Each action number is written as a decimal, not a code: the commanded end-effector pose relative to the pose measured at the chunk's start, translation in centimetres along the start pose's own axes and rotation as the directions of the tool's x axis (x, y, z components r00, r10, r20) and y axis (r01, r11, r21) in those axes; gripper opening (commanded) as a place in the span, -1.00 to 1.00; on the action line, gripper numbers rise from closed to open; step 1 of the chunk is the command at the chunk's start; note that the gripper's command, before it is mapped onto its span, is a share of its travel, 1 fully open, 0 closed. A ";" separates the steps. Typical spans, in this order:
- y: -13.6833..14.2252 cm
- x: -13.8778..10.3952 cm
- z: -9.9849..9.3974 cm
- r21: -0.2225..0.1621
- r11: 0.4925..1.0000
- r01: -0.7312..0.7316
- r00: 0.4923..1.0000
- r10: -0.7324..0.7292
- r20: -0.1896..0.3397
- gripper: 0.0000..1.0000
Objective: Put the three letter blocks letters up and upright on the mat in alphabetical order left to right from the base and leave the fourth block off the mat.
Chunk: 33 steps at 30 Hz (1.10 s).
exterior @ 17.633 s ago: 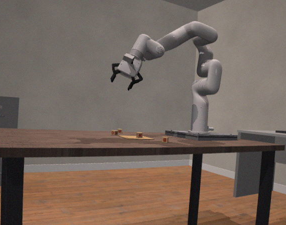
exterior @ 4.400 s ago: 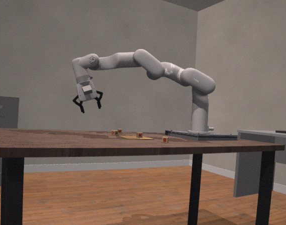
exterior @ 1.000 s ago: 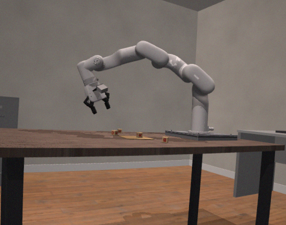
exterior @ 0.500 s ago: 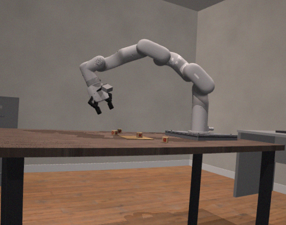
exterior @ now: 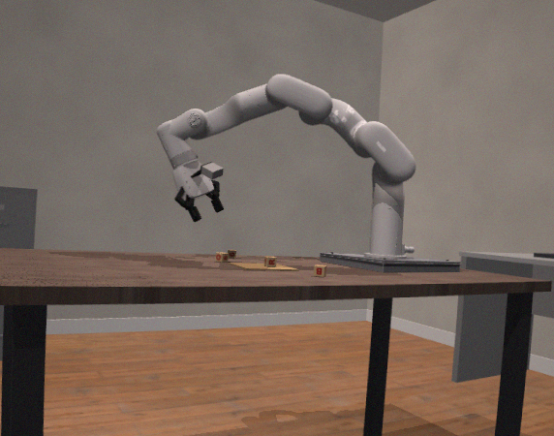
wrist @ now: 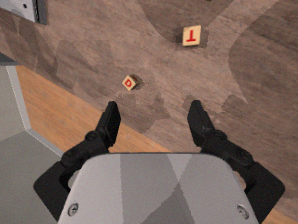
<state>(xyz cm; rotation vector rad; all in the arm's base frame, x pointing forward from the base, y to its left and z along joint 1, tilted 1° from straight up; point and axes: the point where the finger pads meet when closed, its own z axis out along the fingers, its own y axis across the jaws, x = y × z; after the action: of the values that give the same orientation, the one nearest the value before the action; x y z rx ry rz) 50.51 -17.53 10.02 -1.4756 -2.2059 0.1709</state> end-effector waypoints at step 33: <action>-3.3 1.8 1.7 0.023 0.985 0.170 0.985 -0.169 -0.044 1.00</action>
<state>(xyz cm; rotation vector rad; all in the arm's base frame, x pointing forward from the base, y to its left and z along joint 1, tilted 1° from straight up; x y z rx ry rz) 46.52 -17.03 10.13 -1.2651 -2.2649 0.1159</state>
